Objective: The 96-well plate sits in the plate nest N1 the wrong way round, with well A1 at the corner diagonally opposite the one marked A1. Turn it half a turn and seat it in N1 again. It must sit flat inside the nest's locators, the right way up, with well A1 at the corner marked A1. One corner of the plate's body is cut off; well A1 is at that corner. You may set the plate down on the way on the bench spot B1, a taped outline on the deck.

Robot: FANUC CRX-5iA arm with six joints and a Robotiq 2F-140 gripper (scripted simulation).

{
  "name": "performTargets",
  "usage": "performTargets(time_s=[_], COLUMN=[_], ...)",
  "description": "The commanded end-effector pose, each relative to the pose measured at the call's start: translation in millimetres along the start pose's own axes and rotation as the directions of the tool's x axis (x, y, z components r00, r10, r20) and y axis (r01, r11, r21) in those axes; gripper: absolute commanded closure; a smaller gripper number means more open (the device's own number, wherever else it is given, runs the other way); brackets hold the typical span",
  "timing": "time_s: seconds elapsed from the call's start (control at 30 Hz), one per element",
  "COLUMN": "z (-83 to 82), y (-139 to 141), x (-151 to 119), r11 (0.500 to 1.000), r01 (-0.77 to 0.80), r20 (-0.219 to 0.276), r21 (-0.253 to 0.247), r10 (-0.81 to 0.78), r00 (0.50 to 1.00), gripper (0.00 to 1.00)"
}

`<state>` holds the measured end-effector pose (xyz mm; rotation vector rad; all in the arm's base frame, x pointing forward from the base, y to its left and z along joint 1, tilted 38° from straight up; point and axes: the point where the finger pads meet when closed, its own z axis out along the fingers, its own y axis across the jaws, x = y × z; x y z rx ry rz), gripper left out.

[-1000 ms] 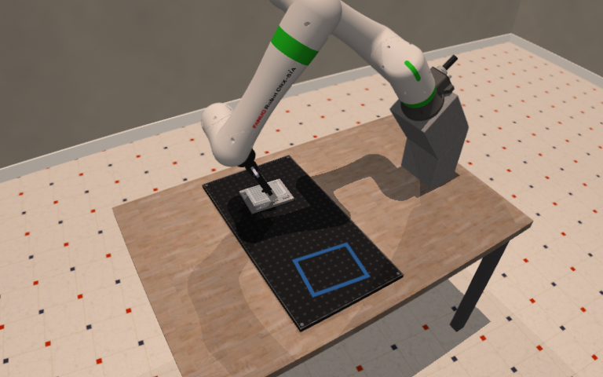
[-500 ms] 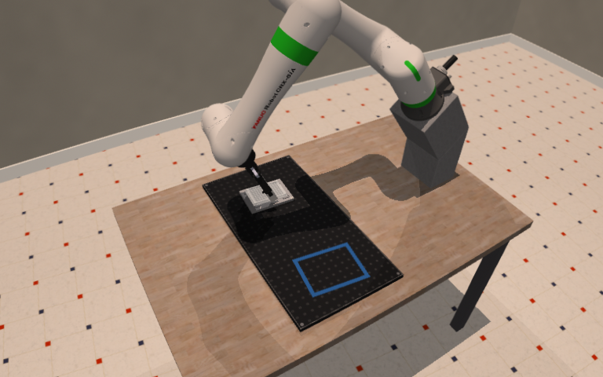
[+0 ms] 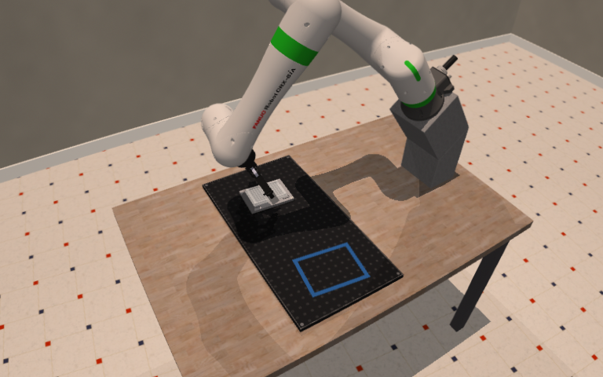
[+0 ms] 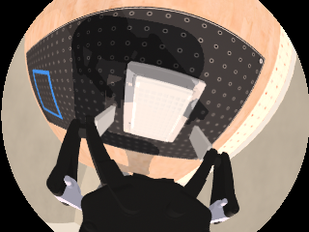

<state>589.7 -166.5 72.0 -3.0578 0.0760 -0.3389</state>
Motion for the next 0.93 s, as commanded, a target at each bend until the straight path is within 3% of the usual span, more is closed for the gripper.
performTargets(time_s=[0.0,0.1,0.6,0.9], z=[-0.2,-0.2,-31.6,-31.6], y=[0.1,0.1,0.1,0.1], x=[0.1,0.1,-14.6,-14.6], r11=[1.000,1.000,1.000,1.000], r01=[0.000,0.000,0.000,0.000], r20=[0.000,0.000,0.000,0.000], r21=[0.000,0.000,0.000,0.000], r10=[0.000,0.000,0.000,0.000], r00=[1.000,1.000,1.000,1.000], gripper=[0.00,0.00,0.00,0.00])
